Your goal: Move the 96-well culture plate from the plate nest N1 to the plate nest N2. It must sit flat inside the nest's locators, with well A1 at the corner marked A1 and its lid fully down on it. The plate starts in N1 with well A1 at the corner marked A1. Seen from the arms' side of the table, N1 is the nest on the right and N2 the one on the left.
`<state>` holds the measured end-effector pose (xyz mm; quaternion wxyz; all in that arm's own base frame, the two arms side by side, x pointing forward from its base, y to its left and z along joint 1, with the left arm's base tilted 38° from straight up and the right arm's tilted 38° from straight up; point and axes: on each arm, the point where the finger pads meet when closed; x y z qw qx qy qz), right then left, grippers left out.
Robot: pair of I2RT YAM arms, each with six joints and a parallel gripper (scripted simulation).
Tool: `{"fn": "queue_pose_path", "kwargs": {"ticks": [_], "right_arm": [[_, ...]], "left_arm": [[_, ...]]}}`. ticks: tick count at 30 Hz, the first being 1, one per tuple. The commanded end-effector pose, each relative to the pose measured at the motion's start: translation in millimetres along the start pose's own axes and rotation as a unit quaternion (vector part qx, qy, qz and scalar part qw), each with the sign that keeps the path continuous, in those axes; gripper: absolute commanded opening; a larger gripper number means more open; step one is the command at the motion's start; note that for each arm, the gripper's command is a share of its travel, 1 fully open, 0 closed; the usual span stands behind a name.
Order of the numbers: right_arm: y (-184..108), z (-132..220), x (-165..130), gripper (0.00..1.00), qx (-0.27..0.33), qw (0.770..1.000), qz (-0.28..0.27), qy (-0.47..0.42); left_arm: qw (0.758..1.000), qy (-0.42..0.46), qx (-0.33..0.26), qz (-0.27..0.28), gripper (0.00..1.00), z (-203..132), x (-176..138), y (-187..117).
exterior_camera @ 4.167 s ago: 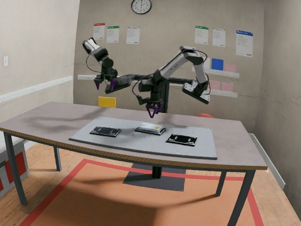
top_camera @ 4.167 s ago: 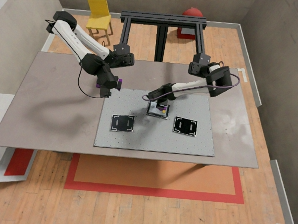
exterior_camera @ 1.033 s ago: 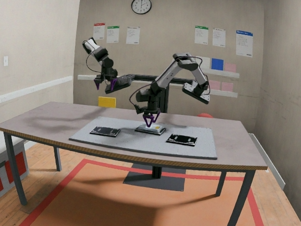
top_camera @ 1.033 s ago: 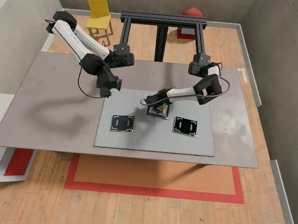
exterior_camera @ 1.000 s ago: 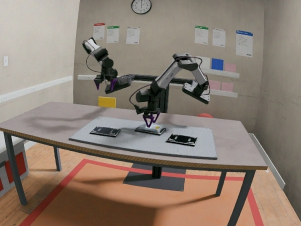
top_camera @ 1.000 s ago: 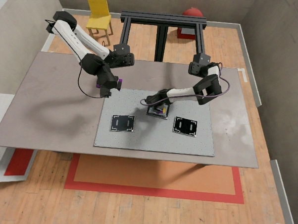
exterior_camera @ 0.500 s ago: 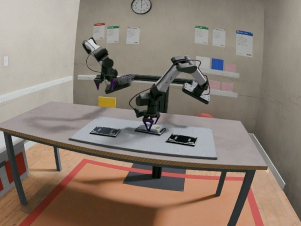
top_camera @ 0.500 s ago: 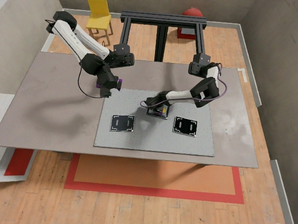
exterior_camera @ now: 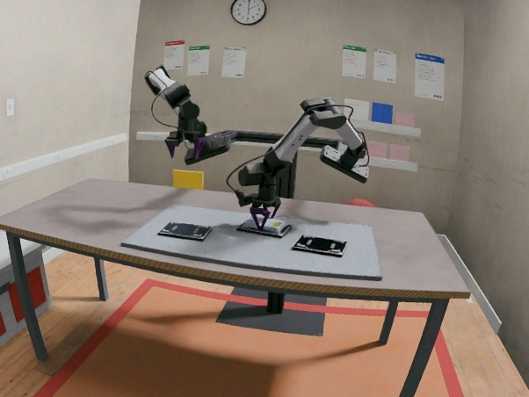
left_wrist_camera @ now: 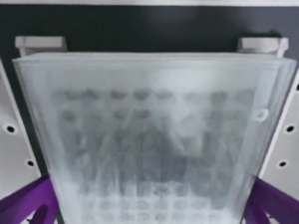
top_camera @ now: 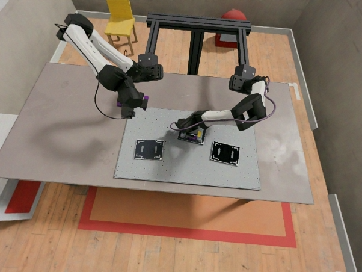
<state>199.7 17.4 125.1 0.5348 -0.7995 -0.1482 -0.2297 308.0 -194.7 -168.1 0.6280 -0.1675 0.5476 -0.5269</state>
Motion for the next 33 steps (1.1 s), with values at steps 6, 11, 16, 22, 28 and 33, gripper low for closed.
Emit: {"fn": "queue_pose_path", "kwargs": {"ticks": [6,11,16,22,28,33], "right_arm": [[-2.0,0.2,1.5,1.00,0.003,1.000,-0.002,-0.003],[-2.0,0.2,1.5,1.00,0.003,1.000,-0.002,-0.003],[-2.0,0.2,1.5,1.00,0.003,1.000,-0.002,-0.003],[-2.0,0.2,1.5,1.00,0.003,1.000,-0.002,-0.003],[-2.0,0.2,1.5,1.00,0.003,1.000,-0.002,-0.003],[-2.0,0.2,1.5,1.00,0.003,1.000,-0.002,-0.003]], "left_arm": [[1.000,-0.003,0.006,-0.004,1.00,4.1,1.4,-2.2],[1.000,-0.014,0.006,-0.002,1.00,8.1,-6.5,-0.3],[1.000,-0.003,0.006,-0.004,1.00,3.3,0.9,-2.2],[1.000,-0.017,0.009,-0.005,1.00,10.8,-7.1,-2.6],[1.000,-0.016,0.007,-0.004,1.00,9.6,-7.6,-2.6],[1.000,-0.016,0.008,-0.004,1.00,9.9,-7.7,-2.6]]}}
Point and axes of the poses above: on each arm, the point where the finger pads meet when closed, its own y axis out along the fingers, its own z axis across the jaws, x = y × z, and after that the axes turned 6 degrees about y, right-handed
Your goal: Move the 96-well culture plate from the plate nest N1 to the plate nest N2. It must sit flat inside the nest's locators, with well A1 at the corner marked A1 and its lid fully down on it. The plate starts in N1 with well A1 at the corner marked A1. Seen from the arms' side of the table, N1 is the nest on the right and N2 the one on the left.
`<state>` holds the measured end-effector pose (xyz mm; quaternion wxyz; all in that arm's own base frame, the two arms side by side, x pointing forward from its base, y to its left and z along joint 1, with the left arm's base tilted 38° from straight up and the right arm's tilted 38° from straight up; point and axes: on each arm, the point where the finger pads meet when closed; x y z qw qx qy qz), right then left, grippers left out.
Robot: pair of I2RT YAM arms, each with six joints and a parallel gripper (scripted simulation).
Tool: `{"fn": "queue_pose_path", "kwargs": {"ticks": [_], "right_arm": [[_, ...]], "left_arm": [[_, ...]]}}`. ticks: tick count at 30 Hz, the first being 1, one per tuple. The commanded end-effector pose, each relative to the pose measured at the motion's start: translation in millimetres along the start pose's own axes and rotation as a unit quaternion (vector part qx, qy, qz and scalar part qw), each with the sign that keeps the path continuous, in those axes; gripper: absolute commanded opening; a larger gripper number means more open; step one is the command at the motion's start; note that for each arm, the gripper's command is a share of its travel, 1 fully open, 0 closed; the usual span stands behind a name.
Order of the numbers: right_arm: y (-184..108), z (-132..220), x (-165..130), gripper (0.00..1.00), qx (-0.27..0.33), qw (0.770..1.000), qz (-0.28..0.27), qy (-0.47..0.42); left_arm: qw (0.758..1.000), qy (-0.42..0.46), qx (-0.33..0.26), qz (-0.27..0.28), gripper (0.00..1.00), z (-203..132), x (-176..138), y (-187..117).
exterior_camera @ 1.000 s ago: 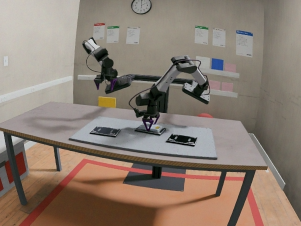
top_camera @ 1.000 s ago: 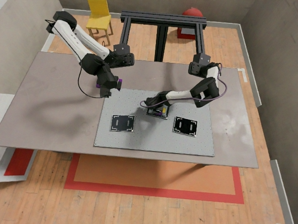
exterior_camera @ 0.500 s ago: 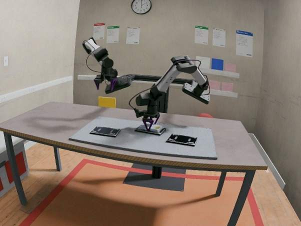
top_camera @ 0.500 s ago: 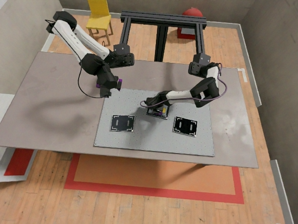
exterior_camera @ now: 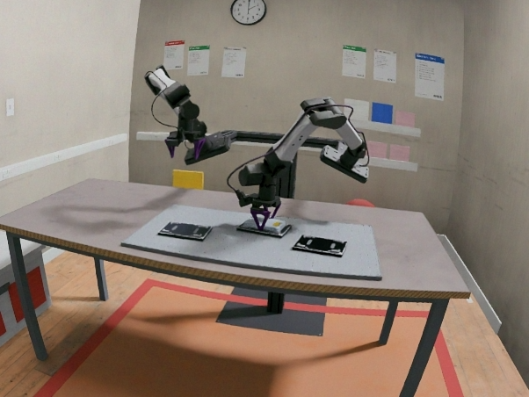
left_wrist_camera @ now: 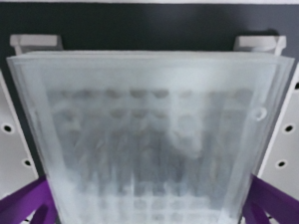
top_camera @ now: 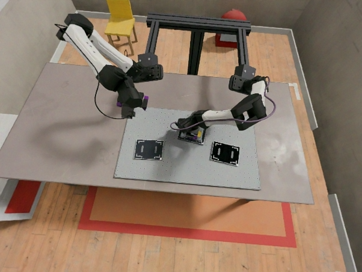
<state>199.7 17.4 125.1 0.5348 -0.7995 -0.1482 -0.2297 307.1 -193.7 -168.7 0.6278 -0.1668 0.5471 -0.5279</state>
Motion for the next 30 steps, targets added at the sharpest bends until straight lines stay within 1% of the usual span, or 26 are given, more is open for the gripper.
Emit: {"fn": "queue_pose_path", "kwargs": {"ticks": [1,2,5,6,7,30], "right_arm": [[-2.0,0.2,1.5,1.00,0.003,1.000,-0.002,-0.003],[-2.0,0.2,1.5,1.00,0.003,1.000,-0.002,-0.003],[-2.0,0.2,1.5,1.00,0.003,1.000,-0.002,-0.003],[-2.0,0.2,1.5,1.00,0.003,1.000,-0.002,-0.003],[-2.0,0.2,1.5,1.00,0.003,1.000,-0.002,-0.003],[-2.0,0.2,1.5,1.00,0.003,1.000,-0.002,-0.003]], "left_arm": [[1.000,-0.017,0.007,-0.004,1.00,11.3,-7.2,-3.0],[1.000,-0.017,0.007,-0.004,0.00,11.2,-7.2,-3.0],[1.000,-0.009,-0.005,-0.001,0.00,2.2,-7.1,1.5],[1.000,-0.010,-0.004,-0.001,0.00,2.9,-6.8,1.3],[1.000,-0.003,0.004,-0.003,0.00,4.0,0.7,-2.6],[1.000,-0.003,0.004,-0.003,0.00,4.0,0.7,-2.6]]}}
Point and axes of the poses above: on each arm, the point where the finger pads meet when closed, its own y axis out along the fingers, its own z axis across the jaws, x = y × z, and after that the axes turned 6 degrees about y, right-handed
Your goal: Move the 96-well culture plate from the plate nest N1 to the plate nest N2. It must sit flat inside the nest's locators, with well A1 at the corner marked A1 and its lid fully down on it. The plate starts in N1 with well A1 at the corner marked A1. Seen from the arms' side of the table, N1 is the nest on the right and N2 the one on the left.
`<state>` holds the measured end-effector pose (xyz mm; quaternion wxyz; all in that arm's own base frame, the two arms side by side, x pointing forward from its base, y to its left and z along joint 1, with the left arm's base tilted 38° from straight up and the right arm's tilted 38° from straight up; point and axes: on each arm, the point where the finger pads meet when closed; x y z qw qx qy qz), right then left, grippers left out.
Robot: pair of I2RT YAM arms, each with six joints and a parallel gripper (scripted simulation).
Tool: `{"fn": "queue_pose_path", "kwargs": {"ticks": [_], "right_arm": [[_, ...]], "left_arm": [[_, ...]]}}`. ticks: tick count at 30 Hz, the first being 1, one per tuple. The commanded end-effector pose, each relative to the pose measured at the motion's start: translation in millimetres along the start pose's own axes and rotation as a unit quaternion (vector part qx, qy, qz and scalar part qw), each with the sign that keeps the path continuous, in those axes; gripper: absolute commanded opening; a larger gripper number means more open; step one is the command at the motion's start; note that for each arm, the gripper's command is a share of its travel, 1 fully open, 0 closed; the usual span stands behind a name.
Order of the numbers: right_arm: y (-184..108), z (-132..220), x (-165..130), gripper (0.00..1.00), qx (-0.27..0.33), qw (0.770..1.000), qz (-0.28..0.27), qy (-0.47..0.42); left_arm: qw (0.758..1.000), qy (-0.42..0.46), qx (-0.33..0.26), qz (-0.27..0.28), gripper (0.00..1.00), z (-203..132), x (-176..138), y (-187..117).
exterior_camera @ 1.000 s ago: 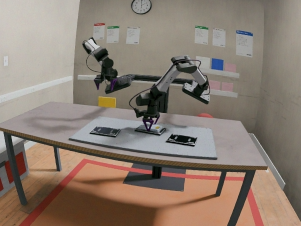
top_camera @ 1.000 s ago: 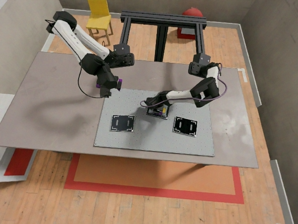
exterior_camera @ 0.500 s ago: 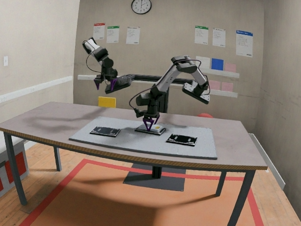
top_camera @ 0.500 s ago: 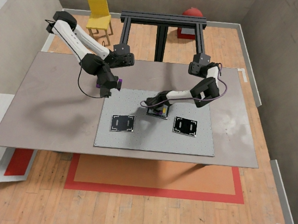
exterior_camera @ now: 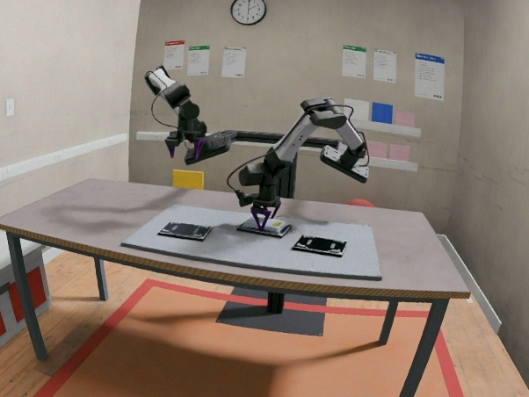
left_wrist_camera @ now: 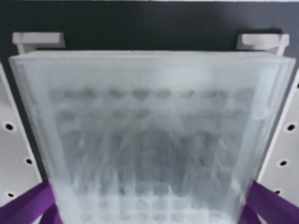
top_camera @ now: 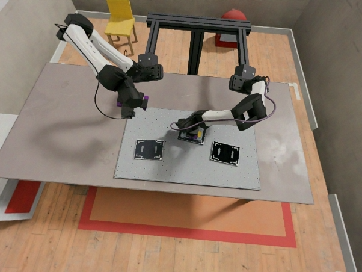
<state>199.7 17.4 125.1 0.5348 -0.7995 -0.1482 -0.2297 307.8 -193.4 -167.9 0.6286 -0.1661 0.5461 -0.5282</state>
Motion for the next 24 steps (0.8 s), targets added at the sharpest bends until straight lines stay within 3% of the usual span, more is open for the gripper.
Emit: {"fn": "queue_pose_path", "kwargs": {"ticks": [1,24], "right_arm": [[-2,0,1,1.00,0.003,1.000,-0.002,-0.003],[-2,0,1,1.00,0.003,1.000,-0.002,-0.003]], "left_arm": [[1.000,-0.003,0.003,-0.004,0.00,3,1,-2],[1.000,-0.001,0.013,-0.009,0.00,8,5,-40]]}}
Point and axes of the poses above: on each arm, the point where the finger pads meet when closed, its own y axis out along the fingers, its own z axis across the jaws, x = y × z, and after that the axes turned 6 degrees about y, right-handed
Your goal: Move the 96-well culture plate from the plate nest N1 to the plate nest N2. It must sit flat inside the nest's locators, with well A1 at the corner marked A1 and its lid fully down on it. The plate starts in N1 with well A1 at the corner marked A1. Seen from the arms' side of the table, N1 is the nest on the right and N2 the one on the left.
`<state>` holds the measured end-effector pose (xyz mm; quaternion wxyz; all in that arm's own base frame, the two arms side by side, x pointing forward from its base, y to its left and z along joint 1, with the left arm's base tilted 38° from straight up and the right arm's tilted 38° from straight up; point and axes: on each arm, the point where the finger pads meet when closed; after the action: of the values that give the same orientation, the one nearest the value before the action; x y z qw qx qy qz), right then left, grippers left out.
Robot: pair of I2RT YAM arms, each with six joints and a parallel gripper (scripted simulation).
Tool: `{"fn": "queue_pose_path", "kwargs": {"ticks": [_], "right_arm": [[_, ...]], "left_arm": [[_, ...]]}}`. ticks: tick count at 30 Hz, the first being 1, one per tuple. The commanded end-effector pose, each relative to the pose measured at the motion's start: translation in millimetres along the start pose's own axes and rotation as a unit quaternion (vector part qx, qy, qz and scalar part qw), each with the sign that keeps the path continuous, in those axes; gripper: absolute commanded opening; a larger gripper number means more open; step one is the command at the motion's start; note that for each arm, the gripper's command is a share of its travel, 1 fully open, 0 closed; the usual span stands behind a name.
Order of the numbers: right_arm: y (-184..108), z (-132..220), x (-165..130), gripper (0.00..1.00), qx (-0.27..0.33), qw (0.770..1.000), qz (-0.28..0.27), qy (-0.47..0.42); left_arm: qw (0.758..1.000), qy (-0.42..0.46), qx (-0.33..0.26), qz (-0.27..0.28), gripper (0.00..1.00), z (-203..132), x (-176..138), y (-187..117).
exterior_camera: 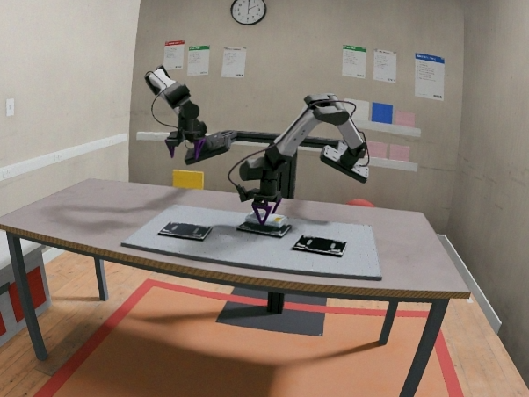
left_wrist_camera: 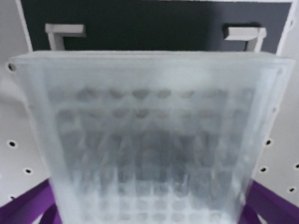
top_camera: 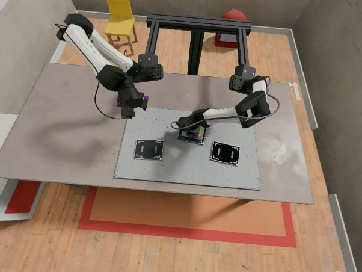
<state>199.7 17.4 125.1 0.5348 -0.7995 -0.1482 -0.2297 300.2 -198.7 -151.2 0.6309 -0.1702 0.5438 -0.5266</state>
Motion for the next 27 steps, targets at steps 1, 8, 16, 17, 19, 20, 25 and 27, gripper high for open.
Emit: {"fn": "queue_pose_path", "kwargs": {"ticks": [1,8,16,17,19,20,25,27], "right_arm": [[-2,0,1,1.00,0.003,1.000,-0.002,-0.003],[-2,0,1,1.00,0.003,1.000,-0.002,-0.003],[-2,0,1,1.00,0.003,1.000,-0.002,-0.003],[-2,0,1,1.00,0.003,1.000,-0.002,-0.003],[-2,0,1,1.00,0.003,1.000,-0.002,-0.003],[-2,0,1,1.00,0.003,1.000,-0.002,-0.003],[-2,0,1,1.00,0.003,1.000,-0.002,-0.003],[-2,0,1,1.00,0.003,1.000,-0.002,-0.003]], "left_arm": [[1.000,0.004,0.015,-0.009,0.00,6,8,-23],[1.000,0.004,0.015,-0.009,0.00,6,8,-35],[1.000,0.001,0.017,-0.012,0.00,9,10,-46],[1.000,0.000,0.018,-0.013,0.00,9,10,-48],[1.000,0.000,0.018,-0.013,0.00,9,10,-51],[1.000,0.000,0.017,-0.013,0.00,9,10,-53],[1.000,0.000,0.017,-0.014,0.00,8,10,-61],[1.000,0.000,0.016,-0.015,0.00,8,10,-65]]}}
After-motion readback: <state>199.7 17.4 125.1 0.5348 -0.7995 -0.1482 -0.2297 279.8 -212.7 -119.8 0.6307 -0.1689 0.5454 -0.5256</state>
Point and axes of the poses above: on each arm, the point where the finger pads meet when closed, its own y axis out along the fingers, its own z axis across the jaws, x = y × z, and after that the axes turned 6 degrees about y, right-handed
